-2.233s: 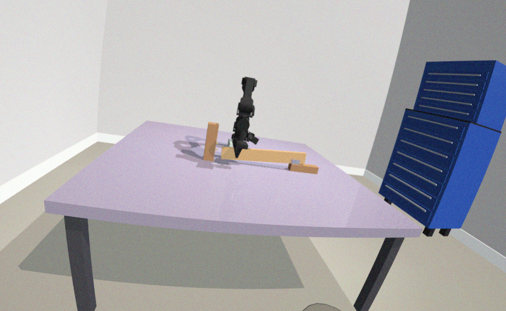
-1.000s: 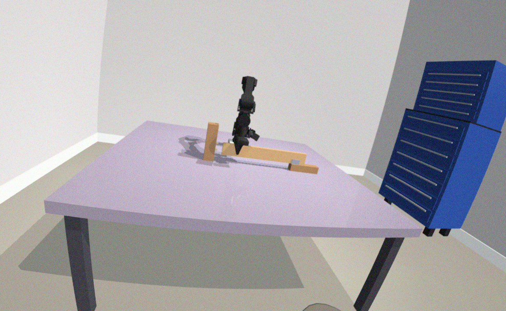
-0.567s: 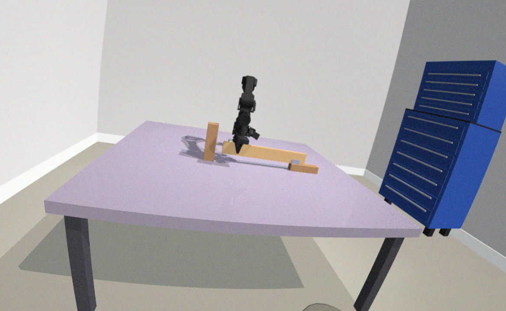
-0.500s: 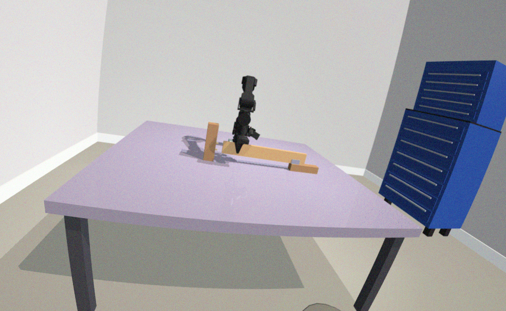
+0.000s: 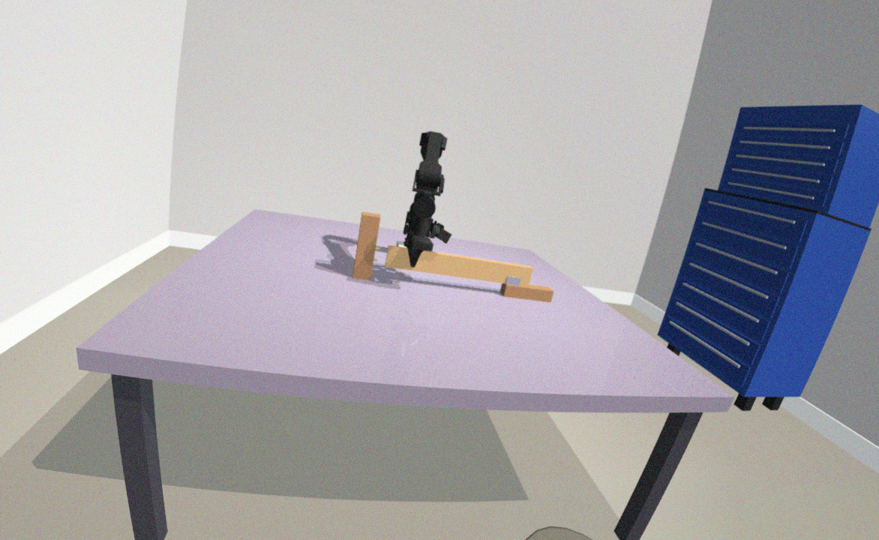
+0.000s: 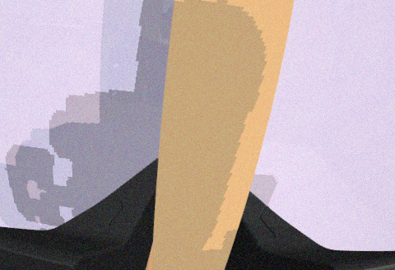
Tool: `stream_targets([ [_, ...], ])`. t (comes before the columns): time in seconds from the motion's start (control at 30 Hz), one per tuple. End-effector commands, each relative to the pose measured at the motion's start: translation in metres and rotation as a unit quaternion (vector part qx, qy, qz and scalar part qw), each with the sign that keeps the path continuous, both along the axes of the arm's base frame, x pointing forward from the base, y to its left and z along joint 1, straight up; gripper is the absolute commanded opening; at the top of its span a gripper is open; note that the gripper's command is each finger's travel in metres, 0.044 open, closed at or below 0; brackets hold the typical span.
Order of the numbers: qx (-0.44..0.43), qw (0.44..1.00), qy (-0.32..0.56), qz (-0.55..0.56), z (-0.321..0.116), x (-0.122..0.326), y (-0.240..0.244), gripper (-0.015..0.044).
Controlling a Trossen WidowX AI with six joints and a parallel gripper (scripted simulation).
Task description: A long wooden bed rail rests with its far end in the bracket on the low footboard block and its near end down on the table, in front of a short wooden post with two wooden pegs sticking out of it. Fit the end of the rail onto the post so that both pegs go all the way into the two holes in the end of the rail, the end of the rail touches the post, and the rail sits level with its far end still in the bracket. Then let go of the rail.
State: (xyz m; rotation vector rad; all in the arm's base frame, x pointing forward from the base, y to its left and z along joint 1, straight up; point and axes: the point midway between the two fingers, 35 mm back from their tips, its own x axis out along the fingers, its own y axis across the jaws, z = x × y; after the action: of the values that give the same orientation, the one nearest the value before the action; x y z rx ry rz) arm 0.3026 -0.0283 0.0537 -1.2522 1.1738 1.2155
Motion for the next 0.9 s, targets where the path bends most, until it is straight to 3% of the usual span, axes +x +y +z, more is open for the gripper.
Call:
stream_targets([
  [0.0, 0.001, 1.0, -0.001, -0.001, -0.0002, 0.0002, 0.0001, 0.0],
  [0.87, 0.0, 1.0, -0.001, -0.001, 0.0022, -0.0007, -0.0024, 0.0],
])
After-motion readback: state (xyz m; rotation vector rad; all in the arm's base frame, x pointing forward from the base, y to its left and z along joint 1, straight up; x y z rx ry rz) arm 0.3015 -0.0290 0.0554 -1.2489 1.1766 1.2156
